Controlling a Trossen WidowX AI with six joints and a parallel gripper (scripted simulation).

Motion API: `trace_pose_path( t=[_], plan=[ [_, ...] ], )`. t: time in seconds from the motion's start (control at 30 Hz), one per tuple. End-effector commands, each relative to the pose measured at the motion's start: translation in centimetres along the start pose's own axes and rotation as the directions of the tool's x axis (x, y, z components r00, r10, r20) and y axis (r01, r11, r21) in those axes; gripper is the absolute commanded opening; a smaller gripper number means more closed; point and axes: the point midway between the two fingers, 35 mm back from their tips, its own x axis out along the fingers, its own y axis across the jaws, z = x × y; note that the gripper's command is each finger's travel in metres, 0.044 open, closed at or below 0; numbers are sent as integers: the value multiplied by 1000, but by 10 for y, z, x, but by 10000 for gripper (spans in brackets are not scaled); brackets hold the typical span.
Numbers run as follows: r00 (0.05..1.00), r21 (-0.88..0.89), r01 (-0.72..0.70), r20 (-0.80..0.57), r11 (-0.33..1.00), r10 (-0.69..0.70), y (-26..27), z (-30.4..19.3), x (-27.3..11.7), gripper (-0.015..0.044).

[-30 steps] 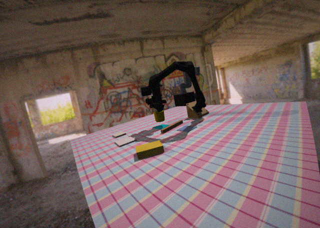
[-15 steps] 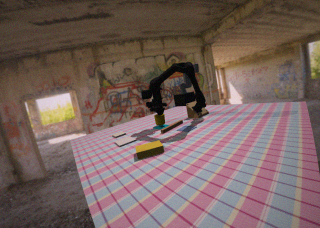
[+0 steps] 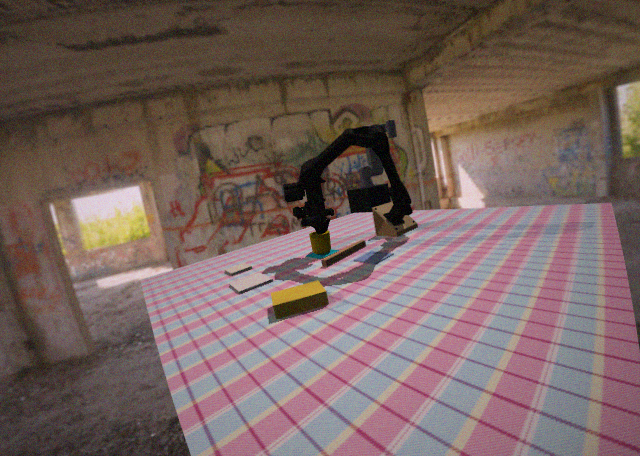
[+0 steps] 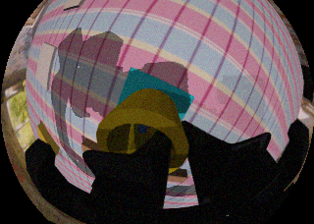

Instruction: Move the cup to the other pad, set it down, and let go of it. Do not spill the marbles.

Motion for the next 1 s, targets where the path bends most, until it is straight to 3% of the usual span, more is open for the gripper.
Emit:
trace_pose_path(
  t=[0.0,0.13,0.33,0.97],
  plan=[
    [1000,0,-1,1,1000,1,0,0,-1,0],
    [1000,0,-1,1,1000,1,0,0,-1,0],
    [1000,0,-1,1,1000,1,0,0,-1,147],
    [1000,1,-1,1,1000,1,0,1,-18,147]
  ],
)
